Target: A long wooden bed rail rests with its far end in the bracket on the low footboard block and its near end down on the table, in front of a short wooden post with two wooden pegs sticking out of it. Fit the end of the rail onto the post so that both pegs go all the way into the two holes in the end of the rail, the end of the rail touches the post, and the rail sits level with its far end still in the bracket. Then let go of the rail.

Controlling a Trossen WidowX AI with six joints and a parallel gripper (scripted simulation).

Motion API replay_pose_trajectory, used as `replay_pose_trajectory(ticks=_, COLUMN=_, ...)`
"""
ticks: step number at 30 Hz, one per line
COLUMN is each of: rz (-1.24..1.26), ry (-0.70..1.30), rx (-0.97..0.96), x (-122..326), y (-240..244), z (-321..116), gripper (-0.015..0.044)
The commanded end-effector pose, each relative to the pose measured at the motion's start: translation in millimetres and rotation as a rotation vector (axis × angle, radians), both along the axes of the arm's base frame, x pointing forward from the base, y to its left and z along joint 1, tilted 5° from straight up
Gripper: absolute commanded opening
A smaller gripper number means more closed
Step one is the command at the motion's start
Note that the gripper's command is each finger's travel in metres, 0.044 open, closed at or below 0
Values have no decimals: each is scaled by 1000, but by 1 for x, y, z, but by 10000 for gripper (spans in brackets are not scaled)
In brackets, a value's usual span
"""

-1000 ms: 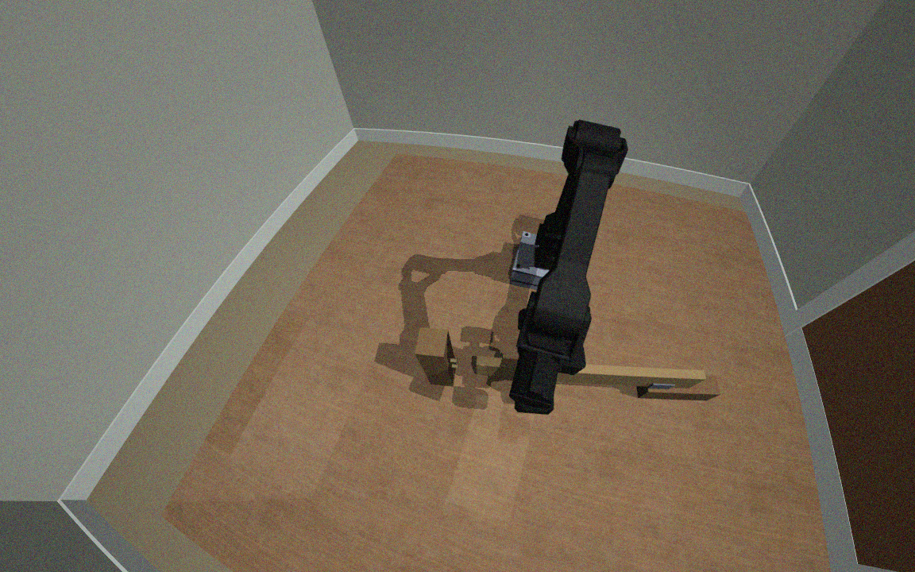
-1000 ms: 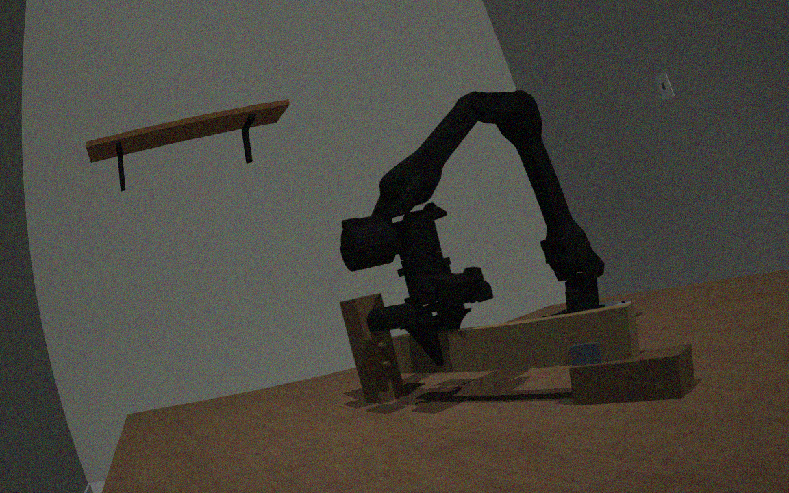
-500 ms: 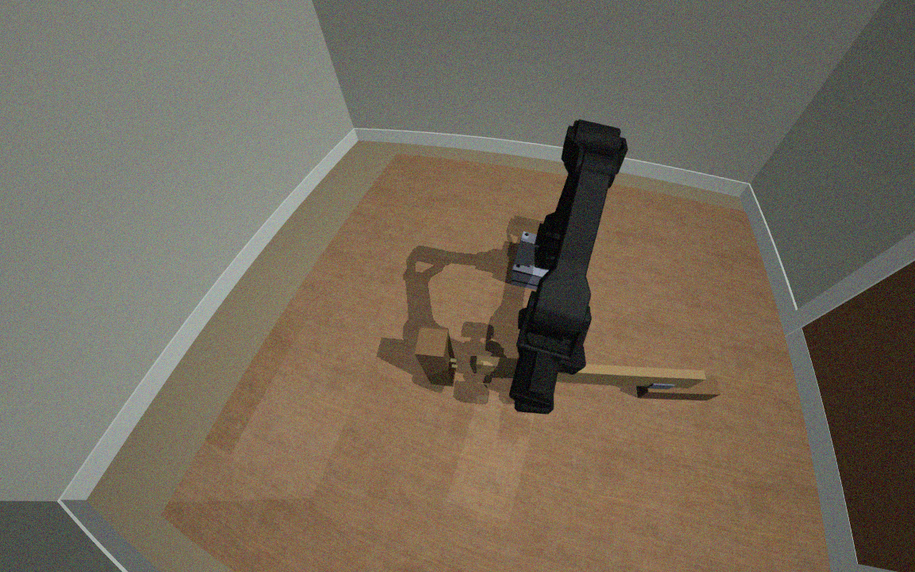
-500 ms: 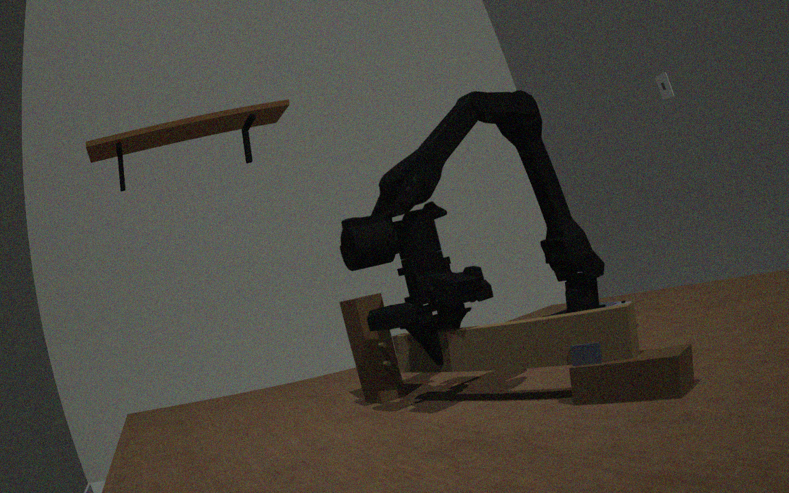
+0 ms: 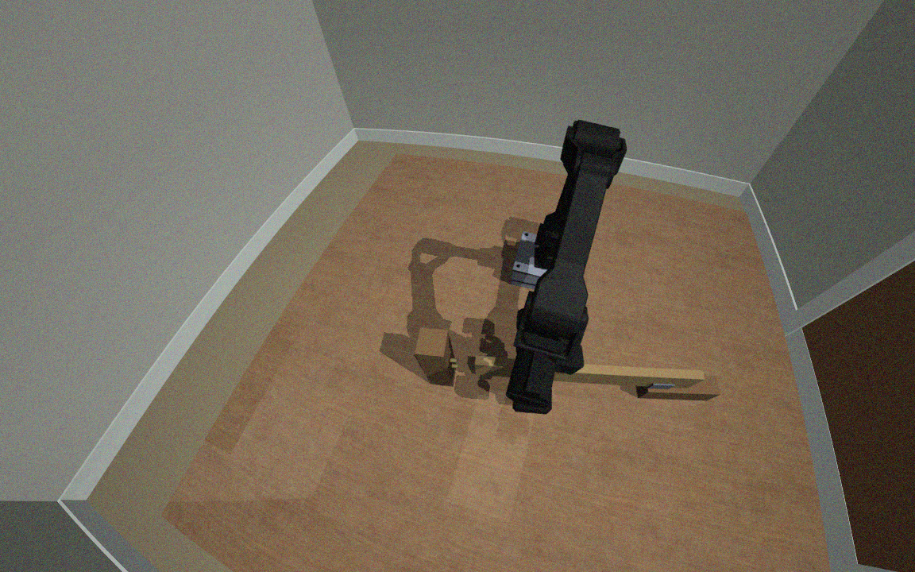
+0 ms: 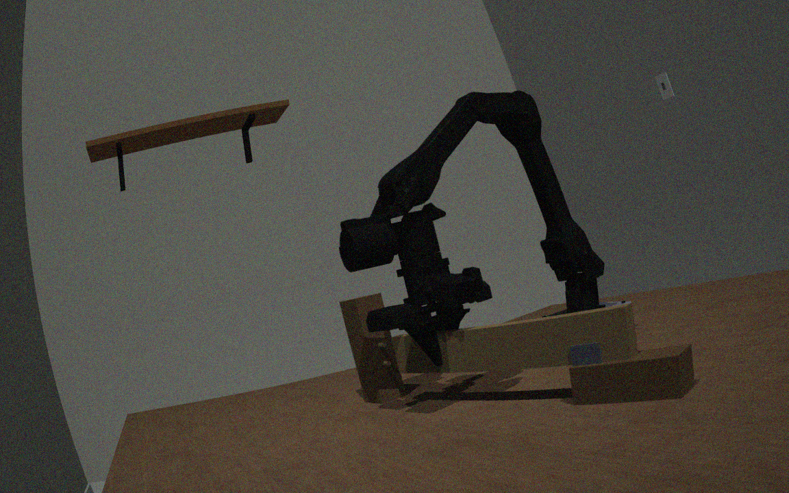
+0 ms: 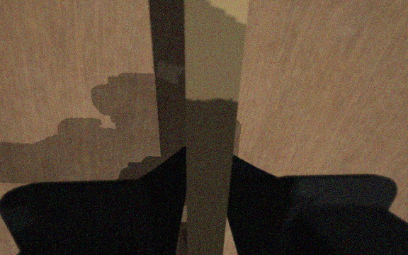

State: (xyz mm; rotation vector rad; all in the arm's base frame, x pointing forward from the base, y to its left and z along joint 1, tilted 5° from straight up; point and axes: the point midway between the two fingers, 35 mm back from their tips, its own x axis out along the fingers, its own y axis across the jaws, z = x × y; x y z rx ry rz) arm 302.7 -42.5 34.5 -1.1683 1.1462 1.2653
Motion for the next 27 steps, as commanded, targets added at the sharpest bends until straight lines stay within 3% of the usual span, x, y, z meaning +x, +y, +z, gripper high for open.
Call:
replay_pose_trajectory(ticks=1, rz=3, ry=-3, rx=-3, x=1, y=-2, z=0, gripper=0)
replay_pose_trajectory(ticks=27, rz=3, ry=-3, rx=-3, x=1, y=-10, z=2, gripper=0)
